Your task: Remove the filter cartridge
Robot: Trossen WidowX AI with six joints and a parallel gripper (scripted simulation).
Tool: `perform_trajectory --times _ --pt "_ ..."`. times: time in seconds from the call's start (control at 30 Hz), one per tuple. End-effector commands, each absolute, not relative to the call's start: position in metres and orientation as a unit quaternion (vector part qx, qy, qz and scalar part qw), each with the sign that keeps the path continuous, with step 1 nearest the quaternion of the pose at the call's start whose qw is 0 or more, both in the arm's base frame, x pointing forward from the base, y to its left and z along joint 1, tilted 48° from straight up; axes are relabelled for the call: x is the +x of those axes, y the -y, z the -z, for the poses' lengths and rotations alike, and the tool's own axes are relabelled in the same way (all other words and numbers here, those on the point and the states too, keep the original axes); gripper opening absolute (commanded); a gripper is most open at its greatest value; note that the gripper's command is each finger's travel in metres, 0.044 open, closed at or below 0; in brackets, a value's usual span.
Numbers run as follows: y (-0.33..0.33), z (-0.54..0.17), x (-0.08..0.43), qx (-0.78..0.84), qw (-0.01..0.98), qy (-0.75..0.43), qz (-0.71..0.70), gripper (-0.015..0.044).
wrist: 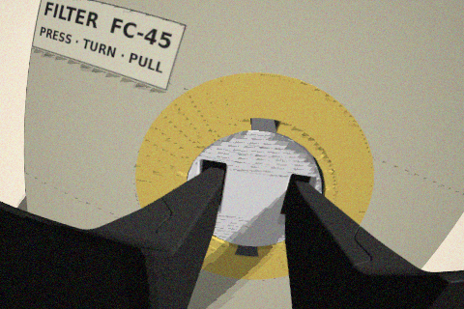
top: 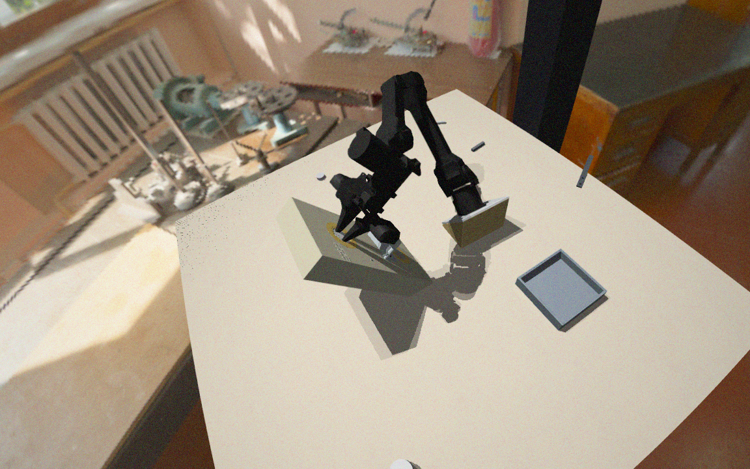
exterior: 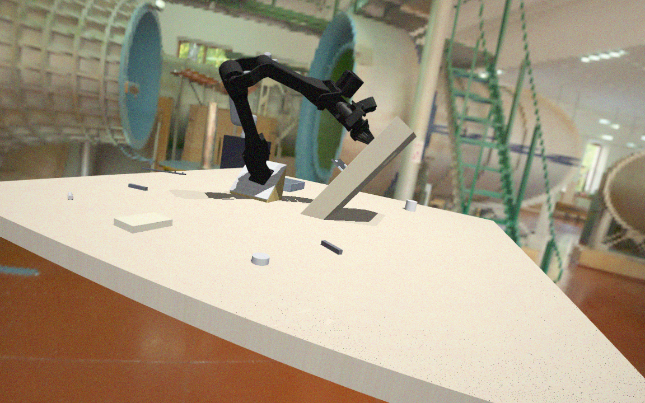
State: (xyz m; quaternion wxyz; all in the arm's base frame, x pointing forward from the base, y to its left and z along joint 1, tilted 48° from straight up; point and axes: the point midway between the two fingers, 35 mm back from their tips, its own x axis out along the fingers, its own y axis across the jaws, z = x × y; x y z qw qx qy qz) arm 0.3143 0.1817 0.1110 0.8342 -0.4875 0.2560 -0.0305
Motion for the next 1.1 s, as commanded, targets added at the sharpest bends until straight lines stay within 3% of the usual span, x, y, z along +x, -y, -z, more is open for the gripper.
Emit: perform_trajectory --times 0.0,0.5,0.8,0.87,1.07 --pt "-0.1796 -0.1089 0.3167 -0.489 0.832 -0.259 0.030 0.0112" --pt "-0.1782 -0.1073 0.3204 -0.489 0.832 -0.259 0.030 0.0112" --pt "-0.1809 -0.1096 0.3174 -0.489 0.834 -0.255 0.031 0.0052" --pt "-0.1809 -0.1096 0.3174 -0.489 0.834 -0.255 0.031 0.0000" --pt "-0.1791 -0.1079 0.3199 -0.530 0.808 -0.259 0.017 0.0000"
